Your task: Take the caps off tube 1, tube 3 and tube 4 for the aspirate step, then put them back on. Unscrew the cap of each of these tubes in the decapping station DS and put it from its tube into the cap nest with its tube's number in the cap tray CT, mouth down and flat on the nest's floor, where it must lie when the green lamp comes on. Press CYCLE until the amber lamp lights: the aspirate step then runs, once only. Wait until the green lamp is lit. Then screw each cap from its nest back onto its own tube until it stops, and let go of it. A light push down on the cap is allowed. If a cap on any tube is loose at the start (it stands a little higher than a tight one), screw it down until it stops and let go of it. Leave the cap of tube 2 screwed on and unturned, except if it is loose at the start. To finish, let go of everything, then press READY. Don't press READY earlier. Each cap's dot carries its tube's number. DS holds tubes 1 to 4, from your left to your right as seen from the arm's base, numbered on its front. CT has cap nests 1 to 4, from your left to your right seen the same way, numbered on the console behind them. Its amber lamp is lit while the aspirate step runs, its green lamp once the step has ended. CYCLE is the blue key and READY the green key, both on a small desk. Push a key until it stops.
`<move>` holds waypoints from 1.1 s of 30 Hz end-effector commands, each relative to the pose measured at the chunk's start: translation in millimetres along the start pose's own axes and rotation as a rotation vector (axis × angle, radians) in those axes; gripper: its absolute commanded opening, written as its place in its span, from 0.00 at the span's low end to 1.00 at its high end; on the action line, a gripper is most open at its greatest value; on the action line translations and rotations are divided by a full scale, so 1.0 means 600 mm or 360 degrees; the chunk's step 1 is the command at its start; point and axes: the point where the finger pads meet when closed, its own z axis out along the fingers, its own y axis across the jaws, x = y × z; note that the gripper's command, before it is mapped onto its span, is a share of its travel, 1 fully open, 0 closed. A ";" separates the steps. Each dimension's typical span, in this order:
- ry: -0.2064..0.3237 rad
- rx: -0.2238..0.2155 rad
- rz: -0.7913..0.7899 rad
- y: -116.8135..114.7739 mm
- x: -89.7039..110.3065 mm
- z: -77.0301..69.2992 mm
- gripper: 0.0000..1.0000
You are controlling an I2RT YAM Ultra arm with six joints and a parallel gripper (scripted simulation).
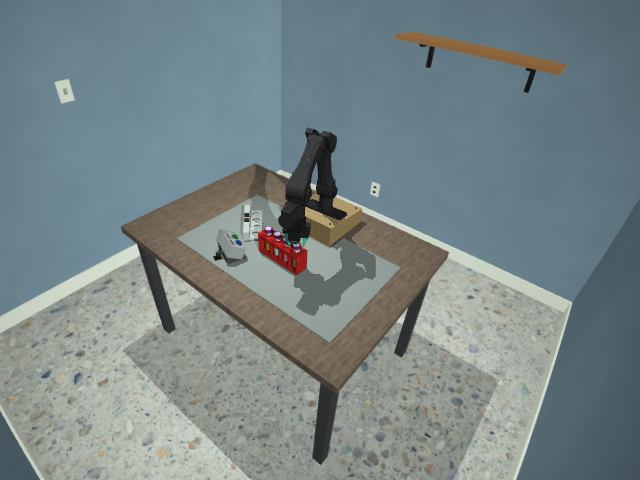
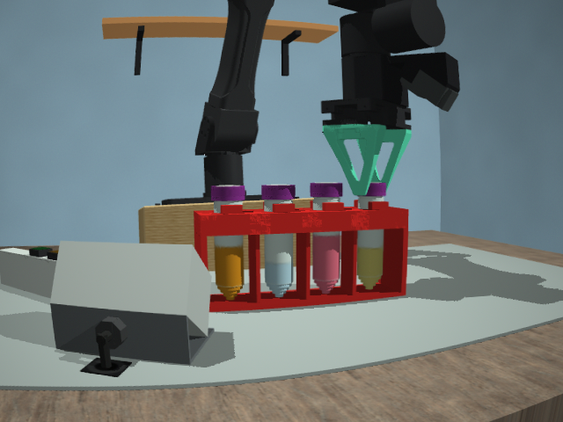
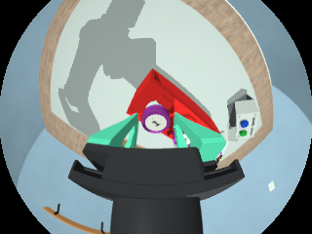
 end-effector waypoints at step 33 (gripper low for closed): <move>-0.0021 -0.0012 0.2771 -0.002 -0.006 -0.006 0.49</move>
